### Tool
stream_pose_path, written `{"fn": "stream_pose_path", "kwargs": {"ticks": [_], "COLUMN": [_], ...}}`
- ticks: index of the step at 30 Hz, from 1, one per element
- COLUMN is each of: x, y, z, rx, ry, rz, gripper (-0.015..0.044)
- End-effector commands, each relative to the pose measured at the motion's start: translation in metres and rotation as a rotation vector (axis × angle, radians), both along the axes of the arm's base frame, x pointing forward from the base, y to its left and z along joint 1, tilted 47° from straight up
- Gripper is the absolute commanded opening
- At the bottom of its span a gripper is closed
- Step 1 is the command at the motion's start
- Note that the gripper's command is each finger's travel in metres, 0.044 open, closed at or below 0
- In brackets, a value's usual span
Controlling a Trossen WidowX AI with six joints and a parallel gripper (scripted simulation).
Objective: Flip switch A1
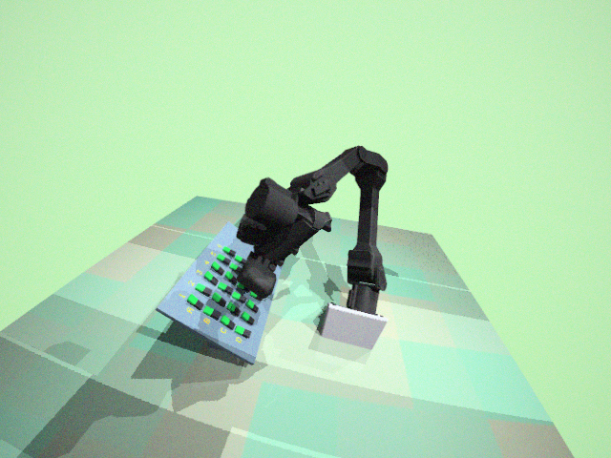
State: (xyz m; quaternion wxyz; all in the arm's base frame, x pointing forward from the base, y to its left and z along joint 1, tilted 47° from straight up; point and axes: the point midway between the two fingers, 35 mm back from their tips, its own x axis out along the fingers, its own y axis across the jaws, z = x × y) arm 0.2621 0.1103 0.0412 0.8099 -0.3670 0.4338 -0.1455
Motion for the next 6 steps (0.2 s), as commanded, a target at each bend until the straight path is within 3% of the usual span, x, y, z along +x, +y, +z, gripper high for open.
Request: {"fn": "stream_pose_path", "kwargs": {"ticks": [1,6], "x": [-0.0104,-0.0104], "y": [-0.018,-0.018], "z": [0.0069,0.0069], "rx": [-0.006,-0.006], "ry": [0.002,0.002], "rz": [0.006,0.006], "gripper": [0.0,0.0]}}
